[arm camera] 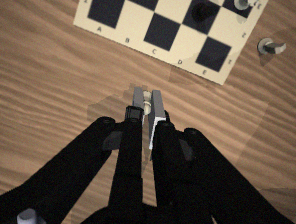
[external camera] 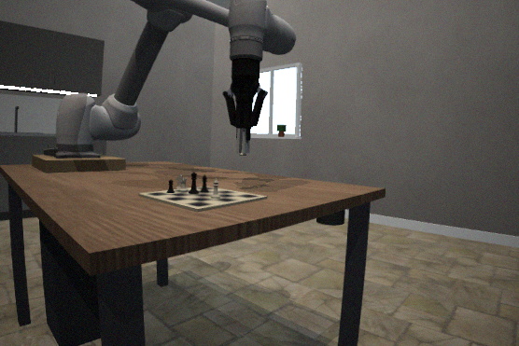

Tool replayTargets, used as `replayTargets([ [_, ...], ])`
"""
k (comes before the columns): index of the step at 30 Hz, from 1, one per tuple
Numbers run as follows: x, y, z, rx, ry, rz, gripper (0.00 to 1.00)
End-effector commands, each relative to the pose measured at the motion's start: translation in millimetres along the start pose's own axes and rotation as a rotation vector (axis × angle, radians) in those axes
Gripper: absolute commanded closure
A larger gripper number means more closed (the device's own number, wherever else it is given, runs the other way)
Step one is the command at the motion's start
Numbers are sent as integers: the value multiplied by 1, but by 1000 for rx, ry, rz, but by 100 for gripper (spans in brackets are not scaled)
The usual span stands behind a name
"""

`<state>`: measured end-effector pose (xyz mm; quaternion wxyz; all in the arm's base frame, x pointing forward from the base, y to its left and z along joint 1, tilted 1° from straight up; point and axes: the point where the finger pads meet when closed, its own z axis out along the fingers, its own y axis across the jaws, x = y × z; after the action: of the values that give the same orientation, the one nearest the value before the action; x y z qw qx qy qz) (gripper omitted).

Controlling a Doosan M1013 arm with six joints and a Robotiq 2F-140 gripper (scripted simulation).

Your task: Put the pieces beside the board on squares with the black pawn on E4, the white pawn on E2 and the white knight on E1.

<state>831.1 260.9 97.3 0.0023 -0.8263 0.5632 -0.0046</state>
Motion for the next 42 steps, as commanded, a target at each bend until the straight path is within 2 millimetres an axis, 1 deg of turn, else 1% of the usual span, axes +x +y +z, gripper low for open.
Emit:
replayTargets([
  [1, 0, 0, -1, 0, 0, 0, 100],
  [8, 1, 1, -1, 0, 0, 3, 100],
  [9, 7, 7, -2, 0, 0, 17, 100],
  [10, 19, 19, -3, 0, 0, 46, 100],
  [12, 52, 56, -6, 0, 0, 133, 100],
  [13, 52, 56, -6, 0, 0, 133, 100],
  [14, 67, 75, -7, 0, 0, 175, 100],
  [16, 67, 75, -7, 0, 0, 175, 100],
  [17, 76, 89, -7, 0, 0, 204, 100],
  [18, 81, 95, -7, 0, 0, 219, 100],
  [34, 82, 97, -6, 0, 0, 221, 100],
  [38, 82, 97, 0, 0, 0, 221, 100],
  [42, 82, 97, 14, 0, 0, 221, 100],
])
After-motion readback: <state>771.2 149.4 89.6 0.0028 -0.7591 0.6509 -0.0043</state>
